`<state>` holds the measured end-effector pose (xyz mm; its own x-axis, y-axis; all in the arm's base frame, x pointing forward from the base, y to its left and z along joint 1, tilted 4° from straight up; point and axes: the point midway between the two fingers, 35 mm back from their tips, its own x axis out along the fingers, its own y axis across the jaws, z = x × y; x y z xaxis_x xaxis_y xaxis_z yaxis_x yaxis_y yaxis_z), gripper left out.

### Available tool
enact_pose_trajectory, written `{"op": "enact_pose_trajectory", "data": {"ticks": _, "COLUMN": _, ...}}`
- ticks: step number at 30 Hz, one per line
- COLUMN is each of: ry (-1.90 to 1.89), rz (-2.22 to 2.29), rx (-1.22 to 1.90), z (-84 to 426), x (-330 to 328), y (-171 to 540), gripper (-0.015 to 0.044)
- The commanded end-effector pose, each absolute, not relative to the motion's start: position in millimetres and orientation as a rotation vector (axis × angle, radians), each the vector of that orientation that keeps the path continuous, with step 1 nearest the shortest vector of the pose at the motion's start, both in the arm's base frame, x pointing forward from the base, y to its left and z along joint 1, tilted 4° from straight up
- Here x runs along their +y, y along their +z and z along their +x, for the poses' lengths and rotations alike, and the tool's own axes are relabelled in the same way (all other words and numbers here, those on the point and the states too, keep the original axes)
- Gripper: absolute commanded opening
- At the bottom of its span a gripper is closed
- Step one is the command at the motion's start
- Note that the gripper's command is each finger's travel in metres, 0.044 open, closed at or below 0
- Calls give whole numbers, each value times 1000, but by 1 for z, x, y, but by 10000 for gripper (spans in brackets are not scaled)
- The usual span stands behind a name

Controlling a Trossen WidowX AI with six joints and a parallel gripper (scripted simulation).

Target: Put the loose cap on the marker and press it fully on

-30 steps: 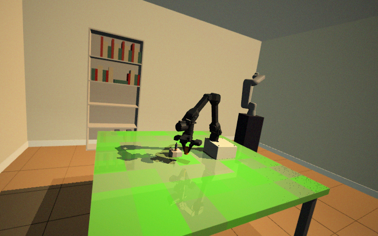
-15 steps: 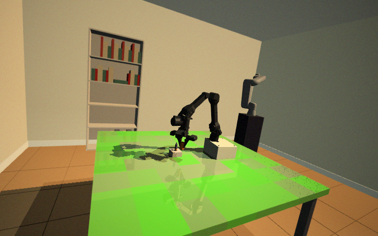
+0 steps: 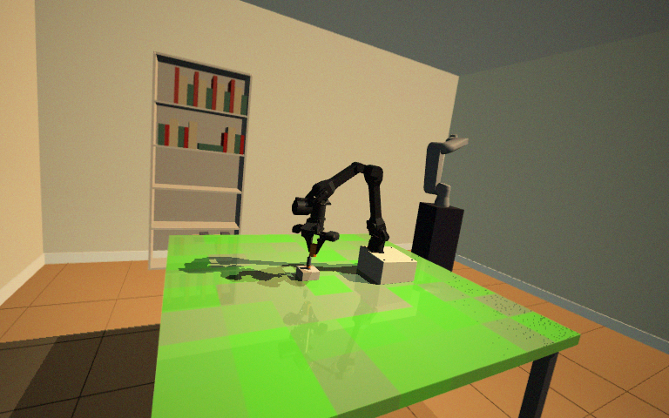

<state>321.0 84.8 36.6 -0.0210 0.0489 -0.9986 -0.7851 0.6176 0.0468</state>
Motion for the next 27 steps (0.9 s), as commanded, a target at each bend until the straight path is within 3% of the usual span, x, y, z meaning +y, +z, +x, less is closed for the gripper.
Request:
{"op": "enact_pose_trajectory", "data": {"ticks": 1, "ry": 753, "rz": -672, "rx": 1447, "z": 325, "x": 72, "y": 43, "gripper": 0}}
{"op": "enact_pose_trajectory", "data": {"ticks": 27, "ry": 761, "rz": -677, "rx": 1450, "z": 329, "x": 58, "y": 25, "gripper": 0}}
